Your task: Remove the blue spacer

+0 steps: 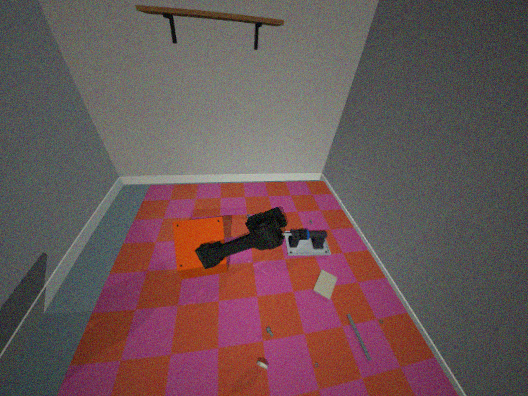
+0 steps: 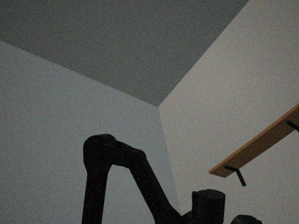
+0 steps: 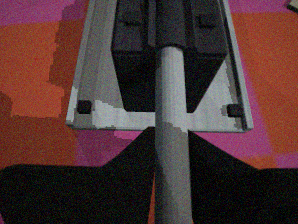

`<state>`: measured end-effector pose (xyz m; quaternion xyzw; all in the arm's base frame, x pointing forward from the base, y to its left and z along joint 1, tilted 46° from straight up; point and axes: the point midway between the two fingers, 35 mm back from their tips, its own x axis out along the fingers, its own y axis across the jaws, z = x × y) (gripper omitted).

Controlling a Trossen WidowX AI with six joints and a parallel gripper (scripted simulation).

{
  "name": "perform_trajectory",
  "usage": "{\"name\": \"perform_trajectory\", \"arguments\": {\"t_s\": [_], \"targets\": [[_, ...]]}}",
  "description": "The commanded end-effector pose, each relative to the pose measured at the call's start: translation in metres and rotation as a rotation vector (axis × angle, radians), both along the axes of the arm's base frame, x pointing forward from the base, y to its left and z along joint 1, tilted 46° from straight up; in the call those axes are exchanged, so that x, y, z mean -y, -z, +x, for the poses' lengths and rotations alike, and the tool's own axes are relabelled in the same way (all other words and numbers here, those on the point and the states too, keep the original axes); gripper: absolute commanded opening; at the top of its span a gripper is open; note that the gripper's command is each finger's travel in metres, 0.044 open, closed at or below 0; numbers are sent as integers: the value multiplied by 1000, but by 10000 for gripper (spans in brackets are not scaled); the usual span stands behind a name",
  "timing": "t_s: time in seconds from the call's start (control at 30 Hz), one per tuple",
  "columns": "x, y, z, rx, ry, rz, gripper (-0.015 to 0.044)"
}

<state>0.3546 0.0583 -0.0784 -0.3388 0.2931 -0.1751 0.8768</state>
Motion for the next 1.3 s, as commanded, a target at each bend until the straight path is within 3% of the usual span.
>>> {"name": "perform_trajectory", "arguments": {"t_s": [0.0,1.27], "targets": [[0,0,-1,2,3,-1,0],[0,1,-5,2,3,-1,0]]}}
